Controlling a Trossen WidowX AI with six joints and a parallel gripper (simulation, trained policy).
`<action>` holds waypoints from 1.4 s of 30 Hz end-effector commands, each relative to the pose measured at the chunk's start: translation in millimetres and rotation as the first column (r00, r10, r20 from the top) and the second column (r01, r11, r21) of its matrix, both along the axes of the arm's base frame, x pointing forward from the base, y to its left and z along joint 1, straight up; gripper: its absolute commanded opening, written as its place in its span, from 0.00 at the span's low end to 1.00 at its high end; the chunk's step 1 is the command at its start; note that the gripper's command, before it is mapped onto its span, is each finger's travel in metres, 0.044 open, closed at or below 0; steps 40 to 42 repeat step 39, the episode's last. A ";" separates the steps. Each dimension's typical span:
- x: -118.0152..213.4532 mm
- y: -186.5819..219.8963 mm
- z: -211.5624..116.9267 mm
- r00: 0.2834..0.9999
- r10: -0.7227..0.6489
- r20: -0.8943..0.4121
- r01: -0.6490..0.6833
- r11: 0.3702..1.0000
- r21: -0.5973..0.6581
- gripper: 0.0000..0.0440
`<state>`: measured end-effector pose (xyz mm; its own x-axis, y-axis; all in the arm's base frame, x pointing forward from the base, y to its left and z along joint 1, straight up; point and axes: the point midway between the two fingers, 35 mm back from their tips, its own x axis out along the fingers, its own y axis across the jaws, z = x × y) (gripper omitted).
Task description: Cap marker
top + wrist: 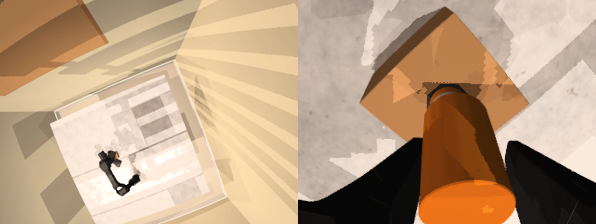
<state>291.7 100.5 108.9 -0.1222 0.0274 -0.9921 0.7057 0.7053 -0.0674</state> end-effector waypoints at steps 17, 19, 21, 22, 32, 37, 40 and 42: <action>-16.7 -2.3 2.6 1.000 0.008 -0.003 -0.008 0.999 0.032 1.00; -14.9 -1.3 7.3 1.000 0.005 0.017 -0.006 0.999 0.041 1.00; -13.1 -0.3 12.5 0.999 0.002 0.037 -0.004 0.999 0.051 1.00; -12.1 0.2 15.7 0.999 0.001 0.047 -0.003 0.998 0.055 1.00; -6.9 1.9 48.6 0.992 0.000 0.128 -0.012 0.995 0.094 1.00; -8.0 1.0 60.0 0.988 0.005 0.155 -0.022 0.994 0.106 1.00; -8.8 0.4 64.1 0.986 0.008 0.164 -0.026 0.994 0.109 0.98; -8.8 0.4 64.1 0.986 0.008 0.164 -0.026 0.994 0.109 0.98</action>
